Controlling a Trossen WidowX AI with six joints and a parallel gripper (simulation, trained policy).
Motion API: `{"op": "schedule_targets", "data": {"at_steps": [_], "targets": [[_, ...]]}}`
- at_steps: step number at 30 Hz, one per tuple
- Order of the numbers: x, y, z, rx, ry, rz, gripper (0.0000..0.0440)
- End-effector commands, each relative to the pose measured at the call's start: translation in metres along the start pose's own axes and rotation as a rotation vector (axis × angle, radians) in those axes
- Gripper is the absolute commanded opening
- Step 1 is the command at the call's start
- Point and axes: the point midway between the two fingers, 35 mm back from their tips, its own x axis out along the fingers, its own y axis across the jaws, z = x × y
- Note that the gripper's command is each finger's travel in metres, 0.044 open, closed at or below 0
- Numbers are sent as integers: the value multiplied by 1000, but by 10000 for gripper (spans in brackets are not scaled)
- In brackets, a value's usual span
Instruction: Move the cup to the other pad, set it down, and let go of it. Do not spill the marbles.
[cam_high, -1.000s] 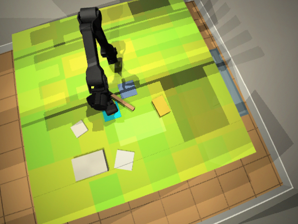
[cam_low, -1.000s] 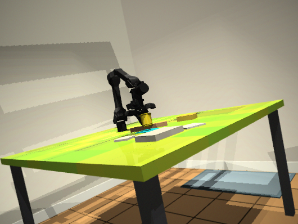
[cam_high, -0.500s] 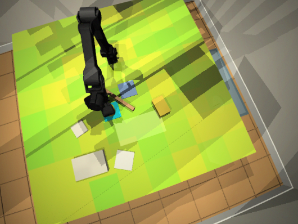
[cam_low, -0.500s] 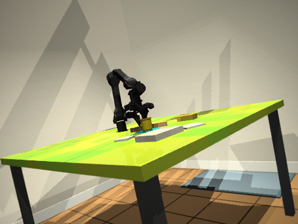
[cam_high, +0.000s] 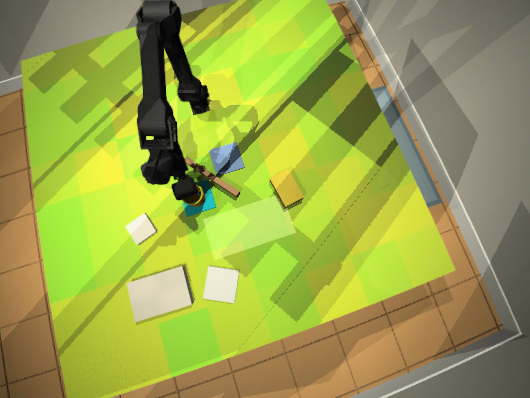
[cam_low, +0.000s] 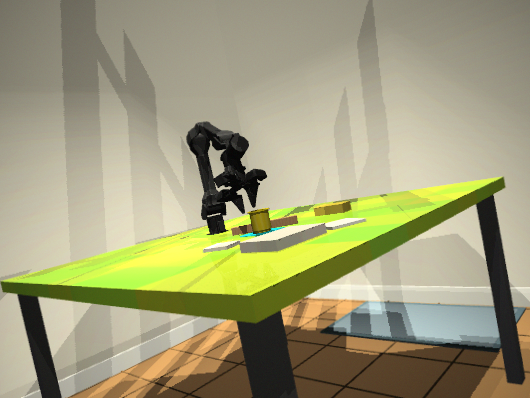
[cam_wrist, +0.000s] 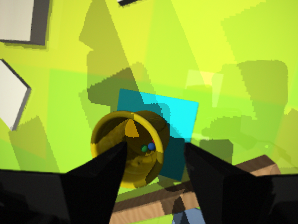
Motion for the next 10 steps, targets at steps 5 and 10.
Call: {"op": "schedule_targets", "data": {"at_steps": [5, 10], "targets": [[-31, 8, 12, 7, -27, 66, 283], [-44, 11, 21, 22, -44, 87, 389]]}}
